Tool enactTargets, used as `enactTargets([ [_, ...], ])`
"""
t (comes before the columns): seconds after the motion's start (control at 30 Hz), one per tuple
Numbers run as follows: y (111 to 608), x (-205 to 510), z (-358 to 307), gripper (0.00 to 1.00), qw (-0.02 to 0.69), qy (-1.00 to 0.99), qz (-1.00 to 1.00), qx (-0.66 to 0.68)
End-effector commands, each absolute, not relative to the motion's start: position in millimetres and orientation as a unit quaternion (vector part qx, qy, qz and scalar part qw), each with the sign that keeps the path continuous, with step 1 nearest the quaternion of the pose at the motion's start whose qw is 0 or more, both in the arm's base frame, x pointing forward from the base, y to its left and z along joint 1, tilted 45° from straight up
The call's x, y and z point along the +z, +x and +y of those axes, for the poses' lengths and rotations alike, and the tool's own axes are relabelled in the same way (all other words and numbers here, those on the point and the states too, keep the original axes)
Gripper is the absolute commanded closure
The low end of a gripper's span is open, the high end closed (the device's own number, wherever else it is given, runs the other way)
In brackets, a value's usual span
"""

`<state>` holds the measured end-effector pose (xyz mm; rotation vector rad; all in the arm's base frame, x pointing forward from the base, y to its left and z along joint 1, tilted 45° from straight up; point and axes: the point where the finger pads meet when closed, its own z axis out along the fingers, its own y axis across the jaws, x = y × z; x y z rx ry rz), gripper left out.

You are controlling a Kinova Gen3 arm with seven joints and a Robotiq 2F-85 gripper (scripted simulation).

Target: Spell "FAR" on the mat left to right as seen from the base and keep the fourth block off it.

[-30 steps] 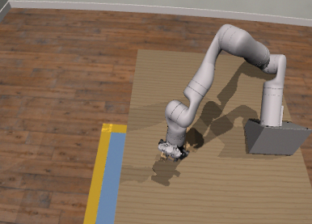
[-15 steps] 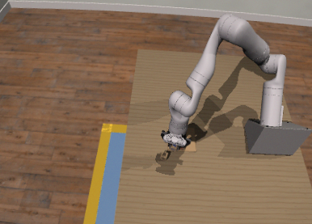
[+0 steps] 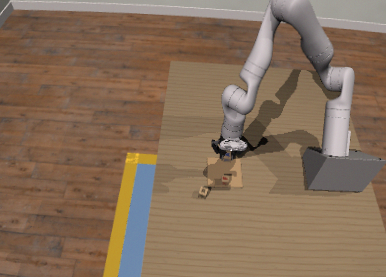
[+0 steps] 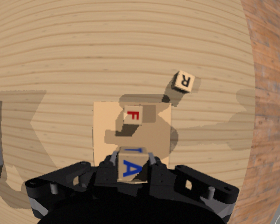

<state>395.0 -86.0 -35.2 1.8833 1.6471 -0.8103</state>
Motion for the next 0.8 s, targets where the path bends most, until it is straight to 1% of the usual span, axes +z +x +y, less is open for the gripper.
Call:
enactTargets([
  [0.0, 397, -30, -85, 0.74, 0.251, 0.695, 0.608, -0.290],
  [0.43, 397, -32, -86, 0.74, 0.251, 0.694, 0.609, -0.292],
  [0.77, 394, -50, -108, 0.74, 0.254, 0.696, 0.605, -0.292],
])
